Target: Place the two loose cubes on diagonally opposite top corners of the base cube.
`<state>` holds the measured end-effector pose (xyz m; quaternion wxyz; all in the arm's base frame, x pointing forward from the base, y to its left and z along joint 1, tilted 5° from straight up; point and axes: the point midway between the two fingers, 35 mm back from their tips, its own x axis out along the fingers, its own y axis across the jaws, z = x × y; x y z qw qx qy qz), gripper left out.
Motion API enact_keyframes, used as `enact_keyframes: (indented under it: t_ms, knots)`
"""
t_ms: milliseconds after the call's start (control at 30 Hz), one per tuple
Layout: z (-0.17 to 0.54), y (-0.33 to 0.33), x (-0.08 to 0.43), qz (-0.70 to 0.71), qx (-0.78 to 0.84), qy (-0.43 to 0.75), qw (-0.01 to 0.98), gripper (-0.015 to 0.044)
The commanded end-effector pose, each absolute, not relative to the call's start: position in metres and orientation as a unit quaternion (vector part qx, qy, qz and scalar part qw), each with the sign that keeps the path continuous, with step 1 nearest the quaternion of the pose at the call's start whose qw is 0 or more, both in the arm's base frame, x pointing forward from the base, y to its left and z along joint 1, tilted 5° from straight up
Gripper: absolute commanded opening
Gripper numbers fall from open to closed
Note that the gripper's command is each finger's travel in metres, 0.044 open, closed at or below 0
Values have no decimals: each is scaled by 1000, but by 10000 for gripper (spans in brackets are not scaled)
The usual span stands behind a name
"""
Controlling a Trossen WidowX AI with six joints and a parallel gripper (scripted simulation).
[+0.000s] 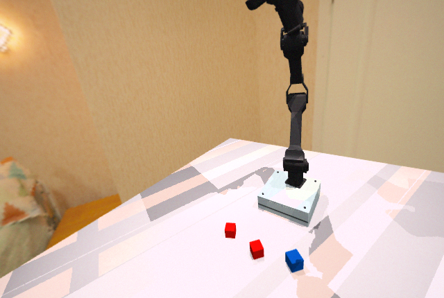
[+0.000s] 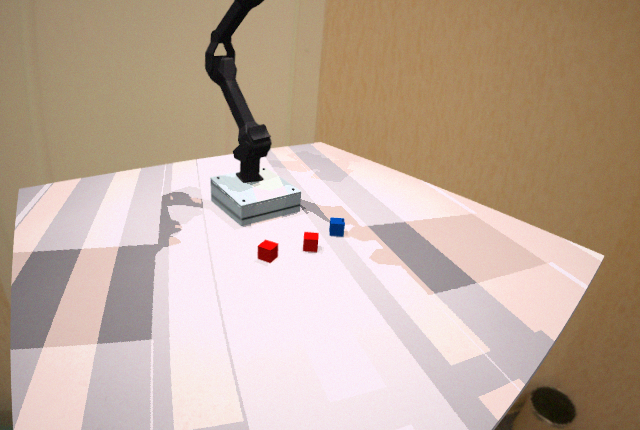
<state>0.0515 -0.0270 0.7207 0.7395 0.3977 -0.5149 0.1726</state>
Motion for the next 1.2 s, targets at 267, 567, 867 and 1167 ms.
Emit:
enact_keyframes:
  t_ms: [267, 567, 867, 1167]
  knots:
    - [637, 15, 232, 83, 341, -288, 891, 265]
    - [530, 9, 332, -2, 315, -96, 944, 265]
    - [405, -17, 387, -95, 306, 105, 942, 265]
    - [281, -50, 391, -186, 311, 301, 882, 265]
